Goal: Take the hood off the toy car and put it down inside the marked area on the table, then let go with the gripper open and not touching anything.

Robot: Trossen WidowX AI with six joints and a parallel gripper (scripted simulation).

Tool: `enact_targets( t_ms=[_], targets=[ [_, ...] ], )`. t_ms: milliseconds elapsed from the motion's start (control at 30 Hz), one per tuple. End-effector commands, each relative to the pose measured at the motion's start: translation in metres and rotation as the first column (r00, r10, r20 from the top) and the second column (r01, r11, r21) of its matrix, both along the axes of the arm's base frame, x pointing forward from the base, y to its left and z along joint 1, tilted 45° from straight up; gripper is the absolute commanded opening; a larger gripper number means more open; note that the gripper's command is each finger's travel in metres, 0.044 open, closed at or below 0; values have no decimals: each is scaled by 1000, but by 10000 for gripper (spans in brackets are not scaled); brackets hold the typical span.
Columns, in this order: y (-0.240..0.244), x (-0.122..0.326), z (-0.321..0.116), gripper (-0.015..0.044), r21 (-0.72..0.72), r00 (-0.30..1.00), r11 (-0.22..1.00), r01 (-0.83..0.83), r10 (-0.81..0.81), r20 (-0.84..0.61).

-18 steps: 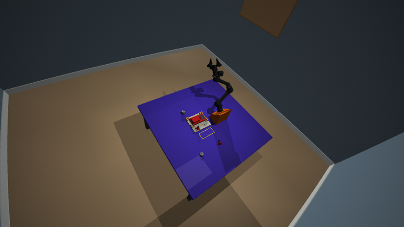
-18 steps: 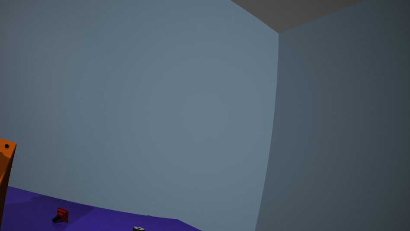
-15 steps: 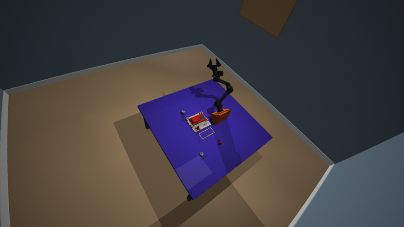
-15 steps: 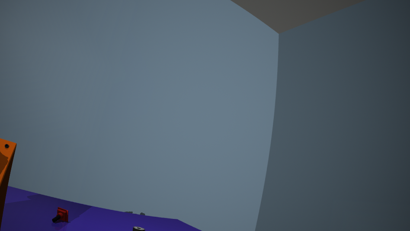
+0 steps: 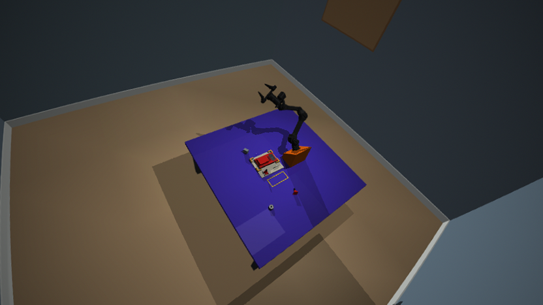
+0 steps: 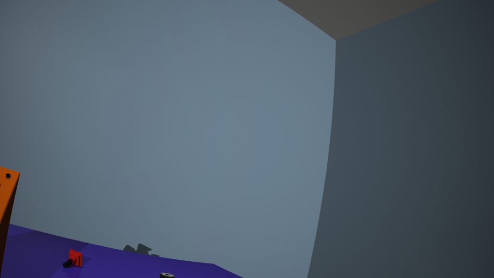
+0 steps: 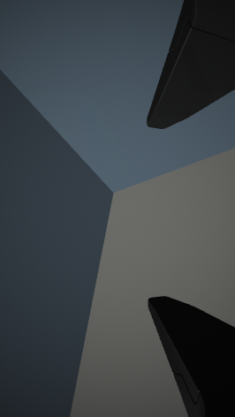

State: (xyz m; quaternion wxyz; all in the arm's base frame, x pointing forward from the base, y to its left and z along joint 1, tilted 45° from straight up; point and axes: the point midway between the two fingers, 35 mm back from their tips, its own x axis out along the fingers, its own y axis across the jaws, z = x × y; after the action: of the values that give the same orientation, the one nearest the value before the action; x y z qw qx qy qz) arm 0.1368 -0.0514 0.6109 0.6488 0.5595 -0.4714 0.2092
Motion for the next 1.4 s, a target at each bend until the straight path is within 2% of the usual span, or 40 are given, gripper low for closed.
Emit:
enact_targets(
  t_ms=[0, 167, 367, 533, 700, 900, 1033, 1100, 1167, 1267, 1300, 1367],
  targets=[
    [-12, 51, -21, 440, 18, 981, 998, 64, -60, -183],
    [-24, 120, -67, 440, -9, 880, 989, 149, -136, -454],
    [-31, 188, -138, 440, -114, 650, 972, 206, -223, -727],
    [-34, 231, -211, 440, -254, 353, 949, 189, -307, -884],
    [-33, 255, -286, 440, -397, 21, 914, 86, -400, -916],
    [-26, 259, -382, 440, -507, -369, 846, -168, -531, -763],
    [-21, 247, -436, 440, -502, -549, 778, -378, -625, -554],
    [-19, 235, -465, 440, -459, -616, 724, -514, -685, -390],
    [-18, 220, -491, 440, -376, -639, 660, -650, -743, -201],
    [-18, 194, -520, 440, -184, -577, 557, -810, -813, 79],
    [-18, 188, -526, 440, -120, -542, 529, -840, -827, 150],
    [-18, 182, -530, 440, -66, -508, 506, -860, -837, 204]
  ],
)
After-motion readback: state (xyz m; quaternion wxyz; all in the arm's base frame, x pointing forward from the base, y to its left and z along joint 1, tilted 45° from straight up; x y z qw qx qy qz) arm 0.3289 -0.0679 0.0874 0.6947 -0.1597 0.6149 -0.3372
